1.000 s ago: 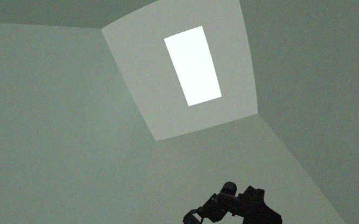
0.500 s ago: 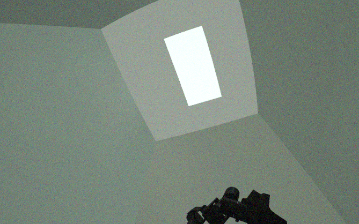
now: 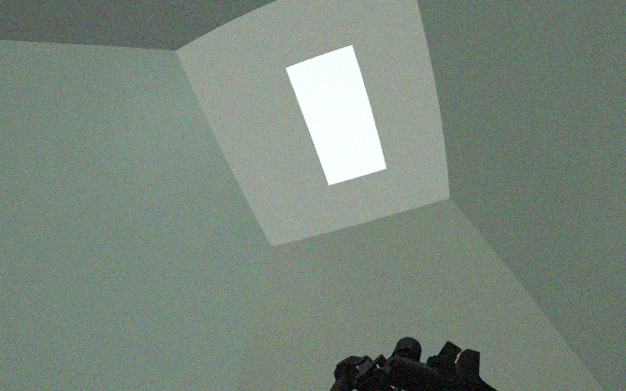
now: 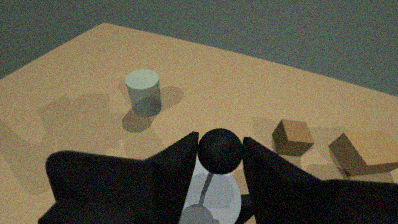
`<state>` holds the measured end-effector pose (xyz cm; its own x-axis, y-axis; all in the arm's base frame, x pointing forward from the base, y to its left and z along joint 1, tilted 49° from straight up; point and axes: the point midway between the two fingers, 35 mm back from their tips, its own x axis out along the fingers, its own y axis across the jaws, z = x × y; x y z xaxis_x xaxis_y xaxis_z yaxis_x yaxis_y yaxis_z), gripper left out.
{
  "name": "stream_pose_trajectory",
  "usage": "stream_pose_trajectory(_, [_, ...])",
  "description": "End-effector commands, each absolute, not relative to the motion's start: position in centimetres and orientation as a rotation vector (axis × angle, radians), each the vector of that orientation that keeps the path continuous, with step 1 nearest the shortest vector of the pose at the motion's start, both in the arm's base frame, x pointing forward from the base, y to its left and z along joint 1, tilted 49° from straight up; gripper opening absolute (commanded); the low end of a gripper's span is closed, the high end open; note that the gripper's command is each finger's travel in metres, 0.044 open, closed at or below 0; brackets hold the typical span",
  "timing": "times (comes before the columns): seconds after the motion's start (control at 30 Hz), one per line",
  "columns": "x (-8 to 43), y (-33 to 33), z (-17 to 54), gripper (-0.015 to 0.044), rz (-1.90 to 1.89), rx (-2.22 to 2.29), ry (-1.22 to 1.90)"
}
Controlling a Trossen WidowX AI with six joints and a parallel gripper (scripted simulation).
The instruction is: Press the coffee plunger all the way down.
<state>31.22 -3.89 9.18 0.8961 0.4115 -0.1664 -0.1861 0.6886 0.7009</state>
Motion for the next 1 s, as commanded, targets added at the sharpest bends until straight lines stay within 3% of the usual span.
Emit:
stream_pose_trajectory(0.0, [30.8,-2.3,7.6,0.0116,0.355,0.774,0.374])
stream_pose_trajectory(0.97, [32.2,-1.3,6.7,0.0116,0.358,0.781,0.364])
